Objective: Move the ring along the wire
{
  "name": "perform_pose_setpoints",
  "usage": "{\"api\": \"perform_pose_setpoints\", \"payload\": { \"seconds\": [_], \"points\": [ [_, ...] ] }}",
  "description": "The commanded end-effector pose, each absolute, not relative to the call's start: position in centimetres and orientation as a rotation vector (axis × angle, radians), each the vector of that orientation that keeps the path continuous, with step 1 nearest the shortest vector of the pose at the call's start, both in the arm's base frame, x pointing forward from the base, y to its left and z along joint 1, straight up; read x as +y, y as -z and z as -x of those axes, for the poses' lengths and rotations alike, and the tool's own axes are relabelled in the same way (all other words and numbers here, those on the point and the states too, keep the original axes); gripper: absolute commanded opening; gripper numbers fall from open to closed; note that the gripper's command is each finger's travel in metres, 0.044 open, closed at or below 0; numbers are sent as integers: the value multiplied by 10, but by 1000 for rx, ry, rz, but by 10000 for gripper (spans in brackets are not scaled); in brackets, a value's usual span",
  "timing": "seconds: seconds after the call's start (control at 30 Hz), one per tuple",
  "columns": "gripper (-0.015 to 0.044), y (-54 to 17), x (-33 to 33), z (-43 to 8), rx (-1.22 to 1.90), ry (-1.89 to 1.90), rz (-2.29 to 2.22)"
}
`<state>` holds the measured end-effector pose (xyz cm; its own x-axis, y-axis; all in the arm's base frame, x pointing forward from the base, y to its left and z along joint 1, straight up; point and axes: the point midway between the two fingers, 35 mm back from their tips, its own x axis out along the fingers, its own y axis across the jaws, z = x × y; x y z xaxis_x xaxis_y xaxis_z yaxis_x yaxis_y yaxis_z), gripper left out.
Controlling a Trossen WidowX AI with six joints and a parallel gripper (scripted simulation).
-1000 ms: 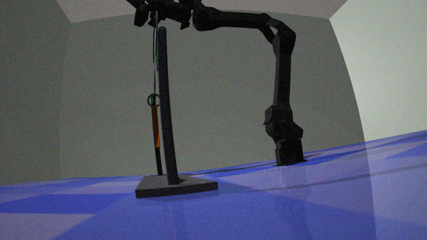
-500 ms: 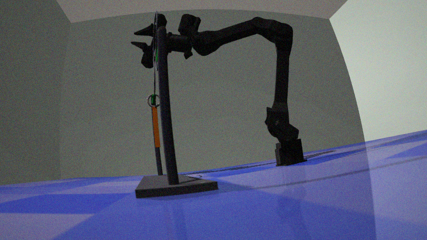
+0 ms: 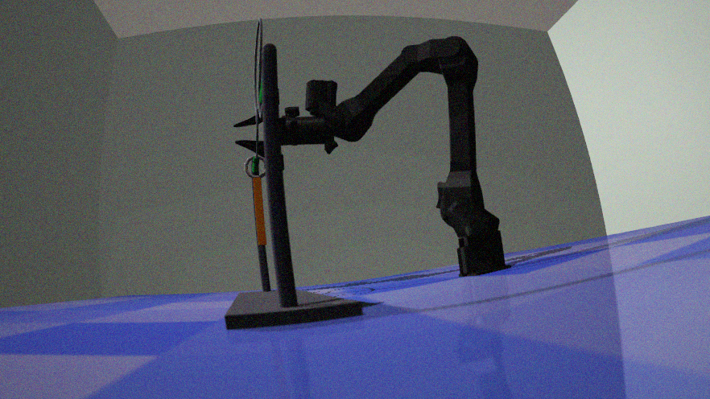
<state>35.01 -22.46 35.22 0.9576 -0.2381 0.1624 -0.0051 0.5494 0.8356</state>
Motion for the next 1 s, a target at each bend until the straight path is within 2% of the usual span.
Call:
{"api": "perform_pose_setpoints", "payload": {
  "seconds": [0.0,0.23,0.53,0.83,0.97],
  "points": [
    [160,-290,-248,-339,-161,204,-865],
    [160,-209,-248,-312,-12,165,-608],
    [160,-131,-216,-265,95,37,-297],
    [160,-84,-157,-215,88,-115,-2],
    [160,-82,-152,-211,83,-126,20]
  ]
}}
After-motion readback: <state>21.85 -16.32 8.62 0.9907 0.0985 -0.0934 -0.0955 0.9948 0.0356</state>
